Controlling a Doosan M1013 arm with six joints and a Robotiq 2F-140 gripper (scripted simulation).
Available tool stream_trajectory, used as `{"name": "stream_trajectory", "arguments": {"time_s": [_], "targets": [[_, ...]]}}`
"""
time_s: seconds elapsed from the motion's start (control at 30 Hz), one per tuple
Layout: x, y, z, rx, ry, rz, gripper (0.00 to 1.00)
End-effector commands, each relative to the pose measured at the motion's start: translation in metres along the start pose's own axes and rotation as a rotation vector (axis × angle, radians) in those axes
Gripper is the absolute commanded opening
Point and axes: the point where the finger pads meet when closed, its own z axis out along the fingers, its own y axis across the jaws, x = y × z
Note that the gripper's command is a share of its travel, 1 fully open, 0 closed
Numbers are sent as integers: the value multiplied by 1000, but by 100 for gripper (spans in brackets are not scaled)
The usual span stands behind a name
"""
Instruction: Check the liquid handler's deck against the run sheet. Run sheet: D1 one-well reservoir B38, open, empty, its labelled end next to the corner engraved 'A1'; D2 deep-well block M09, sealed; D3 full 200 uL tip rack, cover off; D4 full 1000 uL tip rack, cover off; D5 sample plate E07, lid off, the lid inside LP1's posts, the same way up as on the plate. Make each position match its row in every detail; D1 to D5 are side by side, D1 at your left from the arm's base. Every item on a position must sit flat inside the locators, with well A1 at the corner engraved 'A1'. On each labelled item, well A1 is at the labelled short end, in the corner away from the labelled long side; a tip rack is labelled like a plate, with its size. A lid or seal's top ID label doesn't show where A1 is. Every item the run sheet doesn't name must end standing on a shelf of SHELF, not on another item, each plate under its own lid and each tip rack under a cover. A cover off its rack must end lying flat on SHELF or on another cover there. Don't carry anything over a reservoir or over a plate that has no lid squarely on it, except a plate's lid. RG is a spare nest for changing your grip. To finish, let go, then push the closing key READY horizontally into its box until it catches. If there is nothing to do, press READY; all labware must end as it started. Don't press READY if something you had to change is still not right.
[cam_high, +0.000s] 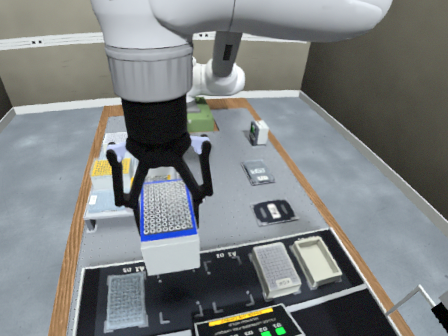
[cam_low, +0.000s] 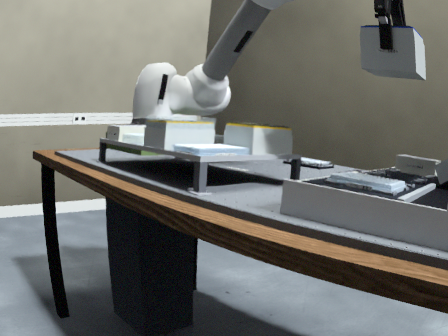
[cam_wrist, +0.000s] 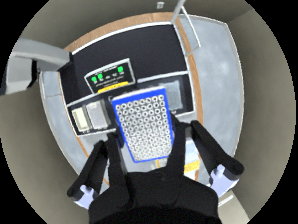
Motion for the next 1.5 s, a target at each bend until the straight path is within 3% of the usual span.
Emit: {"name": "stream_trajectory", "arguments": {"time_s": [0.0,1.47], "targets": [[1,-3,8,-1,0,0,10],[1,-3,72,-1,-1,0,10]]}}
